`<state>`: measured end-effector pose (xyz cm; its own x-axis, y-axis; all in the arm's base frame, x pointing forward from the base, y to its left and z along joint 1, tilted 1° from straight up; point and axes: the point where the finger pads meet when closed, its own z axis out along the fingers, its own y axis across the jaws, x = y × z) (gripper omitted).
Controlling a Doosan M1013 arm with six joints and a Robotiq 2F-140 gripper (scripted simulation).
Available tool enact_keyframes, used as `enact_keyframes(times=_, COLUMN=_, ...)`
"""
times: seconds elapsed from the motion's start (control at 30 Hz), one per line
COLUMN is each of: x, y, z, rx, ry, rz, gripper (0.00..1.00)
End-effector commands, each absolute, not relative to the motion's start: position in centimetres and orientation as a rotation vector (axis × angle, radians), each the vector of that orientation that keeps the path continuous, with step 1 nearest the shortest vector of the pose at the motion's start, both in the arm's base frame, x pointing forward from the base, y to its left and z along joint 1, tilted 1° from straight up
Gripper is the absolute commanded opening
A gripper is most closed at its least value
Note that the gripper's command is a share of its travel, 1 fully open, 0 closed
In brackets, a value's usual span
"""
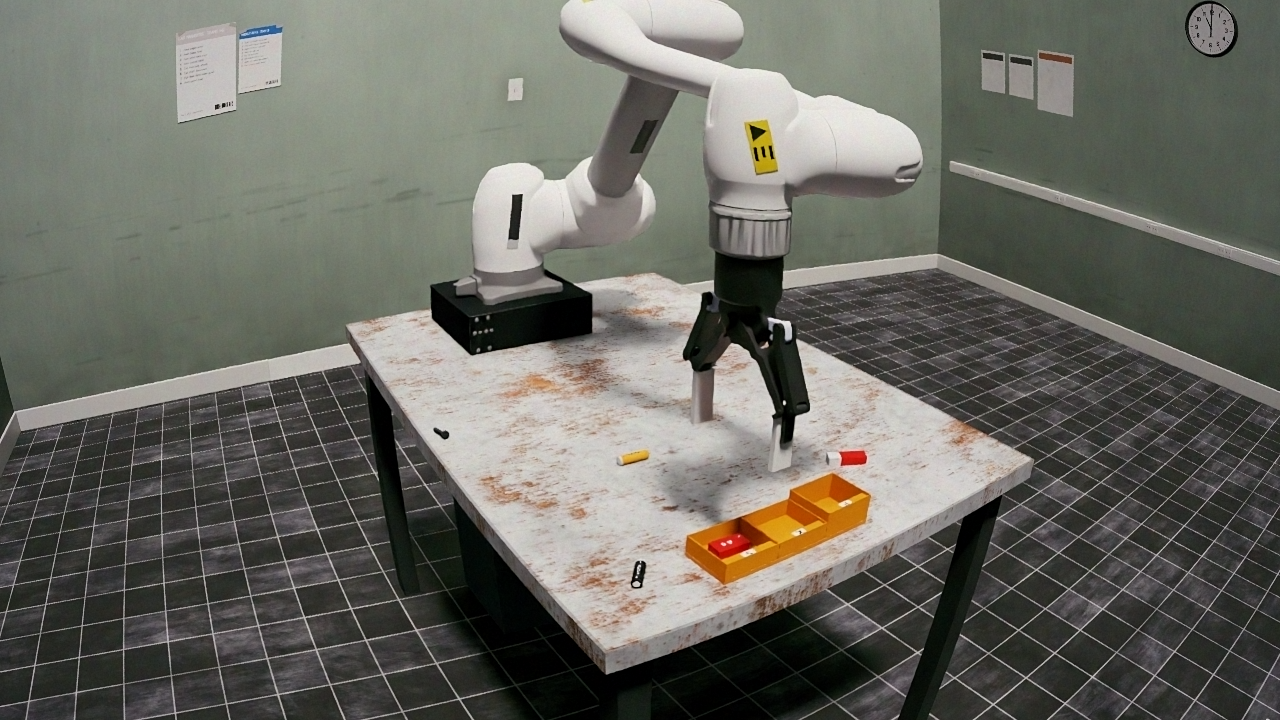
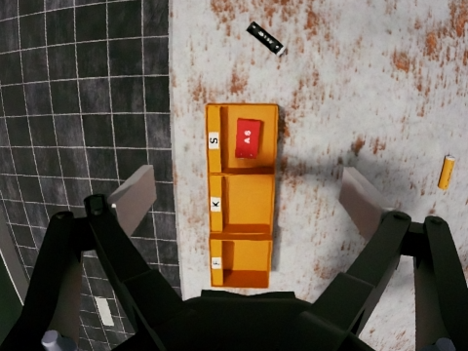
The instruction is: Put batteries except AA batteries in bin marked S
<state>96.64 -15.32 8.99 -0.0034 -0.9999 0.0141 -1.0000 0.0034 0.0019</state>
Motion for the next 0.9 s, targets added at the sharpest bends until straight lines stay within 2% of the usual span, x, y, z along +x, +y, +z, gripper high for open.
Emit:
enact_keyframes(times=0.0, x=96.6, y=-15.3, z=9.9, rx=2.21, ry=-2.217, rz=0.013, gripper=1.0)
enact_keyframes(times=0.37, x=96.7, y=-15.2, z=13.8, rx=2.21, ry=-2.217, rz=0.013, gripper=1.0)
enact_keyframes(times=0.87, x=96.7, y=-15.2, z=13.8, rx=2.21, ry=-2.217, rz=0.013, gripper=1.0)
